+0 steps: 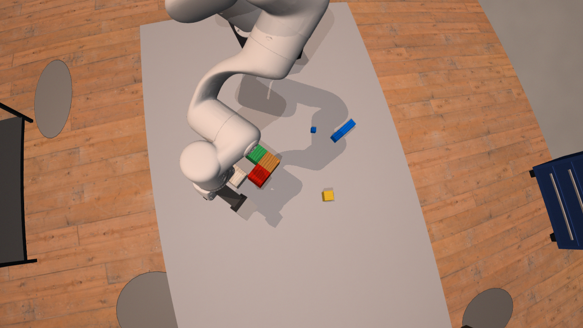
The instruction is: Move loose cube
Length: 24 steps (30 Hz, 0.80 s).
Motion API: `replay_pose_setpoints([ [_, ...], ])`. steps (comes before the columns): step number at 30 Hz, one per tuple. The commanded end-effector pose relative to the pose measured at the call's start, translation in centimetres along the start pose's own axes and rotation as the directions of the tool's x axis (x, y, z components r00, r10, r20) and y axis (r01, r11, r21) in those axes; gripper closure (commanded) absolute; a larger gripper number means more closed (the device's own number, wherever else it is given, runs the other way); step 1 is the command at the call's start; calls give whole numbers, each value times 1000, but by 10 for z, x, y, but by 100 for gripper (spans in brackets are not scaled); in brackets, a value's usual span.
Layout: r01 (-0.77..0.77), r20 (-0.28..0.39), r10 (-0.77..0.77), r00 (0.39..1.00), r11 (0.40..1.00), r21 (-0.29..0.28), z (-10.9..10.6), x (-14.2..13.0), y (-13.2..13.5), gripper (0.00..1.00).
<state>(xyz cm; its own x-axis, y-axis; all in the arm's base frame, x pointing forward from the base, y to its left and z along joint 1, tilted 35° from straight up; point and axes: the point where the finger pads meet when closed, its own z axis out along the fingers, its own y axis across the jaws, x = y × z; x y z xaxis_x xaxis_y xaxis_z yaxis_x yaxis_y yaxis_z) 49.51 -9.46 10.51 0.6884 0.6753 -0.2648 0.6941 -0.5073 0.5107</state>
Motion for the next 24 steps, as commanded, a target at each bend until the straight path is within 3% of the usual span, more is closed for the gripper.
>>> replay_pose_setpoints([
  [1, 0, -2, 0, 1000, 1000, -2, 1, 1, 1, 100],
  [10, 0, -2, 0, 1000, 1000, -2, 12, 1, 1, 100],
  [24, 0, -2, 0, 1000, 1000, -2, 51, 1, 1, 100],
])
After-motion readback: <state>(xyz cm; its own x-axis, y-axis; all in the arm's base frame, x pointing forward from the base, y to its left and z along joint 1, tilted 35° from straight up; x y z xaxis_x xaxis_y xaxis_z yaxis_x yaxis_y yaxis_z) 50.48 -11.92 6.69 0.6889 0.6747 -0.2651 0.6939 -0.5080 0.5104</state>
